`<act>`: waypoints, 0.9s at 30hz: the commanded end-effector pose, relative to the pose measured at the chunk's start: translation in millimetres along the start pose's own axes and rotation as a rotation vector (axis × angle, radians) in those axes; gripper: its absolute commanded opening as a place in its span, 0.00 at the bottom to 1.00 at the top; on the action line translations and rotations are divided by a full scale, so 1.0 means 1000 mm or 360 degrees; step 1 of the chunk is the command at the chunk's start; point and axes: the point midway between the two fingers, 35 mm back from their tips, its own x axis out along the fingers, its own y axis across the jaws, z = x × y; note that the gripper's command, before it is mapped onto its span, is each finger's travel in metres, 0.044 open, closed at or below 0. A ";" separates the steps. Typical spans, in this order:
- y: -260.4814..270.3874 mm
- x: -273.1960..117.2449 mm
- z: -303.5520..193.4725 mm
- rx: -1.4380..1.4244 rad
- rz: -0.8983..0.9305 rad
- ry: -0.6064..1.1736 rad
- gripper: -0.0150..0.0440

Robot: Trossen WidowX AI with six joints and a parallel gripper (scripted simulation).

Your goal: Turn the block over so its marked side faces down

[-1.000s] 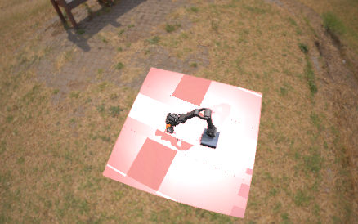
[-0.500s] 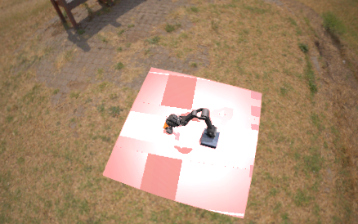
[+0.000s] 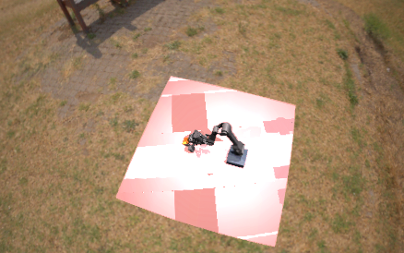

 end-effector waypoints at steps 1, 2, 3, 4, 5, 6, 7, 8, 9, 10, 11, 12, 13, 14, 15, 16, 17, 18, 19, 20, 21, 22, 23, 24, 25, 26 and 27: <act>-0.001 -0.001 -0.019 -0.0007 -0.0007 -0.0021 0.25; -0.001 -0.002 -0.019 -0.0007 -0.0007 -0.0044 0.25; -0.001 -0.003 -0.020 -0.0007 -0.0007 -0.0067 0.25; -0.001 -0.004 -0.020 -0.0007 -0.0007 -0.0089 0.25; -0.001 -0.005 -0.021 -0.0007 -0.0007 -0.0112 0.25; -0.001 -0.006 -0.022 -0.0007 -0.0007 -0.0135 0.25; -0.001 -0.007 -0.022 -0.0007 -0.0007 -0.0158 0.25; -0.001 -0.008 -0.022 -0.0007 -0.0007 -0.0180 0.25; -0.001 -0.010 -0.023 -0.0007 -0.0007 -0.0203 0.25; -0.001 -0.012 -0.023 -0.0007 -0.0007 -0.0226 0.25; -0.001 -0.013 -0.023 -0.0007 -0.0008 -0.0248 0.25; -0.001 -0.015 -0.024 -0.0006 -0.0008 -0.0271 0.25; -0.002 -0.017 -0.024 -0.0006 -0.0008 -0.0290 0.25; -0.002 -0.018 -0.024 -0.0006 -0.0008 -0.0301 0.25; -0.002 -0.018 -0.024 -0.0006 -0.0008 -0.0305 0.25; -0.002 -0.018 -0.023 -0.0006 -0.0008 -0.0311 0.25; -0.002 -0.020 -0.022 -0.0006 -0.0008 -0.0326 0.25; -0.002 -0.020 -0.021 -0.0006 -0.0008 -0.0332 0.25; -0.002 -0.020 -0.021 -0.0006 -0.0008 -0.0332 0.25; -0.002 -0.020 -0.021 -0.0006 -0.0008 -0.0332 0.25; -0.002 -0.020 -0.021 -0.0006 -0.0008 -0.0332 0.25; -0.002 -0.020 -0.021 -0.0006 -0.0008 -0.0332 0.25; -0.002 -0.020 -0.021 -0.0006 -0.0008 -0.0332 0.25; -0.002 -0.020 -0.021 -0.0006 -0.0008 -0.0332 0.25; -0.002 -0.020 -0.021 -0.0006 -0.0008 -0.0332 0.25; -0.002 -0.020 -0.021 -0.0006 -0.0008 -0.0332 0.25; -0.002 -0.020 -0.021 -0.0006 -0.0008 -0.0332 0.25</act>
